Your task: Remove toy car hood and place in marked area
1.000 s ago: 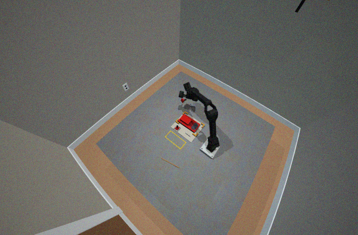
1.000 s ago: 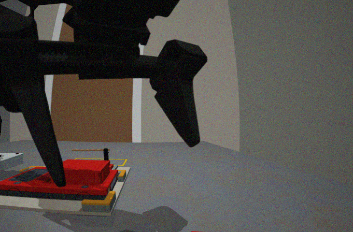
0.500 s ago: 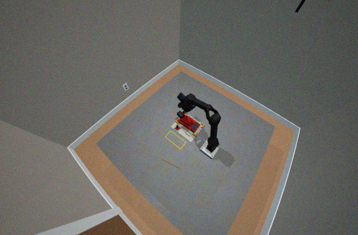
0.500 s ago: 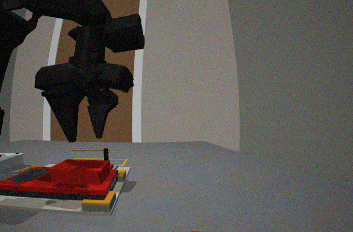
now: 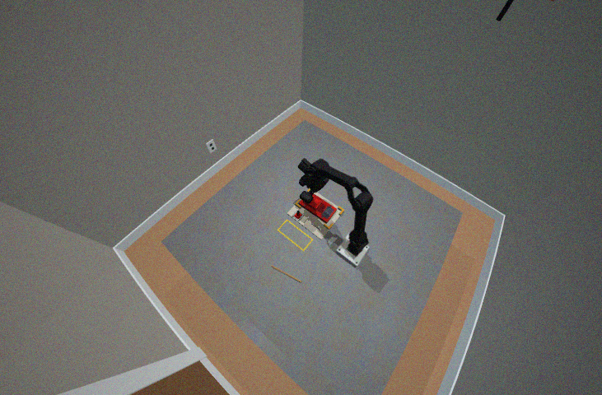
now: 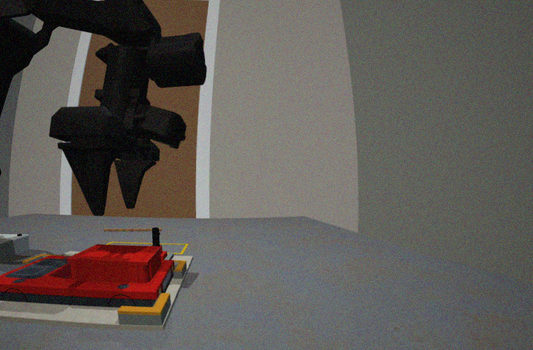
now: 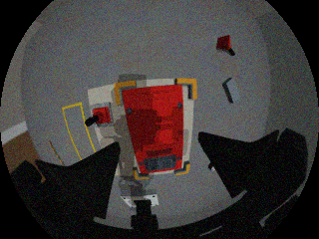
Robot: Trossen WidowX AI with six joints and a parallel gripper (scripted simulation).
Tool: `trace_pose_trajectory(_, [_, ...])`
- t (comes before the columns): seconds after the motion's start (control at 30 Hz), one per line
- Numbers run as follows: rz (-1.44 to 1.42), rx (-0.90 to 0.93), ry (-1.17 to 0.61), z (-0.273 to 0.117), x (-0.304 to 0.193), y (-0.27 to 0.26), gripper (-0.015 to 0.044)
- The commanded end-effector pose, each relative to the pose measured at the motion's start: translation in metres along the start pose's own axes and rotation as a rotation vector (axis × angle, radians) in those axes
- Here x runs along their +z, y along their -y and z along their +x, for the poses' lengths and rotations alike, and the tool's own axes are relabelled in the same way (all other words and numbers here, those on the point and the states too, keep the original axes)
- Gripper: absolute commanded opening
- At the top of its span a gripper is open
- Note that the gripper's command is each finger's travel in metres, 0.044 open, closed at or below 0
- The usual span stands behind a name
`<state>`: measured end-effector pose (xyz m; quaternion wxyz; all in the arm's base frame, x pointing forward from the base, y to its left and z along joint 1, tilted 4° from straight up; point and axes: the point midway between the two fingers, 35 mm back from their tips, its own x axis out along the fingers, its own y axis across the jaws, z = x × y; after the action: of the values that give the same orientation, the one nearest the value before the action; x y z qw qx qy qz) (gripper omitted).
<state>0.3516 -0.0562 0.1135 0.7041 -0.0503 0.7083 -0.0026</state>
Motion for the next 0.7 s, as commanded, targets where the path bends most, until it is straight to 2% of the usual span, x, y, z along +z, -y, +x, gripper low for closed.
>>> trace_pose_trajectory(0.0, [-0.005,0.003,0.007,0.0,0.0,-0.001,0.044])
trace_pose_trajectory(0.67, [-0.005,0.003,0.007,0.015,0.001,0.0,0.044])
